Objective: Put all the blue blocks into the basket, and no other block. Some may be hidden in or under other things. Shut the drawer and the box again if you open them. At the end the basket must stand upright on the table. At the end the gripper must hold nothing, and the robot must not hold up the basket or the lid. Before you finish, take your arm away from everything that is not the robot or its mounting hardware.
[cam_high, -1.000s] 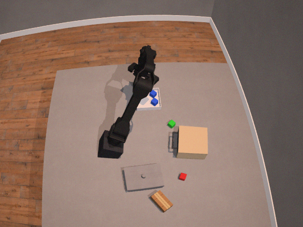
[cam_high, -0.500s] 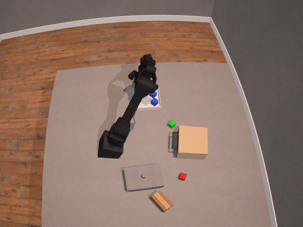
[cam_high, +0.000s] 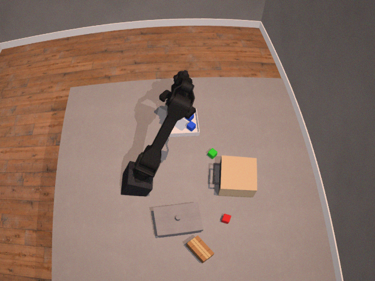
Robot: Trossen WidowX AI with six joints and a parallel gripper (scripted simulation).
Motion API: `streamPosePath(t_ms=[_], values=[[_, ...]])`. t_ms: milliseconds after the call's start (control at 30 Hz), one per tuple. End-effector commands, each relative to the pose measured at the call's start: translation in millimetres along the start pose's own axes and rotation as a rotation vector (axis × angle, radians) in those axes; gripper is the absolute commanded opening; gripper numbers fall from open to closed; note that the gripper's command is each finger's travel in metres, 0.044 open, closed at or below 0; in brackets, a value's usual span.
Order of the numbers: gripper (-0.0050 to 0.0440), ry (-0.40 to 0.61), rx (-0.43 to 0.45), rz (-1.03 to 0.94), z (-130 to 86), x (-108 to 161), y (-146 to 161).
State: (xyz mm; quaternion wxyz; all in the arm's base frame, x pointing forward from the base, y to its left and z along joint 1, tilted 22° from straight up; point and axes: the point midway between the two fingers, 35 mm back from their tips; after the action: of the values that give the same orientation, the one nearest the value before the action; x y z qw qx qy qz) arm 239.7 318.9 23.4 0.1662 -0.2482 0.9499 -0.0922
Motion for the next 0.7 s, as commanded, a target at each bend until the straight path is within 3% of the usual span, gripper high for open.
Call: streamPosePath(t_ms=[0, 667], values=[[0.0000, 0.012, 0.005, -0.008, 9.3, 3.4, 0.1], [0.0000, 0.012, 0.005, -0.008, 24.3, 3.6, 0.0]])
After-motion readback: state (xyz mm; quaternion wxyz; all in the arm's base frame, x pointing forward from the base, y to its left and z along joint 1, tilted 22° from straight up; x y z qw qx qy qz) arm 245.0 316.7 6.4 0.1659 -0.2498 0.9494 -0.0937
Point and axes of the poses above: the point midway between the two fingers, 35 mm back from their tips, its own z axis out along the fingers, its own y axis across the jaws, x = y × z, and after that the axes turned 5 degrees about z, right-handed
